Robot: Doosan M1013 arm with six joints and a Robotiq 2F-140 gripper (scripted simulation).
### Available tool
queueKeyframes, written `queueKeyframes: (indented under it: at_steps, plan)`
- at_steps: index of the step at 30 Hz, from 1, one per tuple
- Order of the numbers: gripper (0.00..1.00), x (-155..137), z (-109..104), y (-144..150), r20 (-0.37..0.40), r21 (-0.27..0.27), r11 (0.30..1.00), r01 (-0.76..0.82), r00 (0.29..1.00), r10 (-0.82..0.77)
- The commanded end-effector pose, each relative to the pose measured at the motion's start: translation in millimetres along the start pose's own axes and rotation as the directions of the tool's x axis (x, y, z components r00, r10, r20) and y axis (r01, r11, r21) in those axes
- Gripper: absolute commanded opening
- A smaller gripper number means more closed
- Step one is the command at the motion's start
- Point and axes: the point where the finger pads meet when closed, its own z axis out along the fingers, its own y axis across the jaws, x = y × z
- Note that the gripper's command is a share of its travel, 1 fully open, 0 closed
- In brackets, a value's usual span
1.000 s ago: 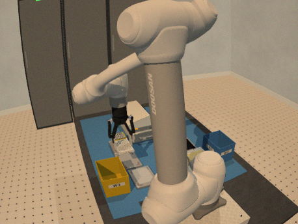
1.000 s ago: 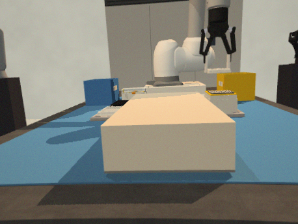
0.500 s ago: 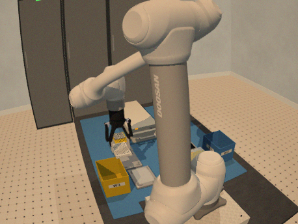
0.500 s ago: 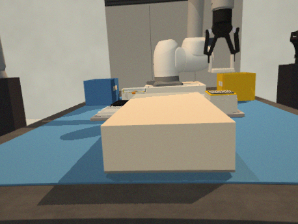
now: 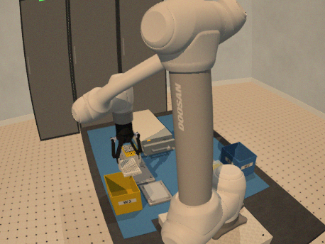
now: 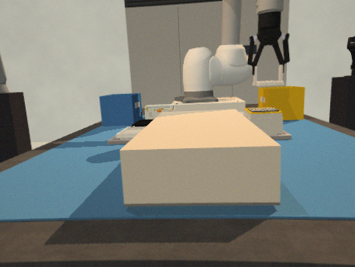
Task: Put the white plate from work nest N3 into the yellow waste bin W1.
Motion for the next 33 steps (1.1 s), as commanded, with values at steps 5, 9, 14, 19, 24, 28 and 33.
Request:
queueKeyframes:
  at_steps: [5,9,14,19,24,28,33]
  plan:
    - [0.1,-19,0,-13,-0.003,0.001,1.0,-0.003,1.0,0.003]
    - [0.1,-27,0,-20,-0.003,0.001,1.0,-0.003,1.0,0.003]
    - [0.1,-36,0,-26,-0.003,0.001,1.0,-0.003,1.0,0.003]
    - [0.1,-44,0,-33,-0.003,0.001,1.0,-0.003,1.0,0.003]
    - [0.1,-55,0,-41,-0.003,0.001,1.0,-0.003,1.0,0.003]
    - [0.1,-63,0,-47,-0.003,0.001,1.0,-0.003,1.0,0.003]
    - [0.1,-69,0,-52,-0.003,0.001,1.0,-0.003,1.0,0.003]
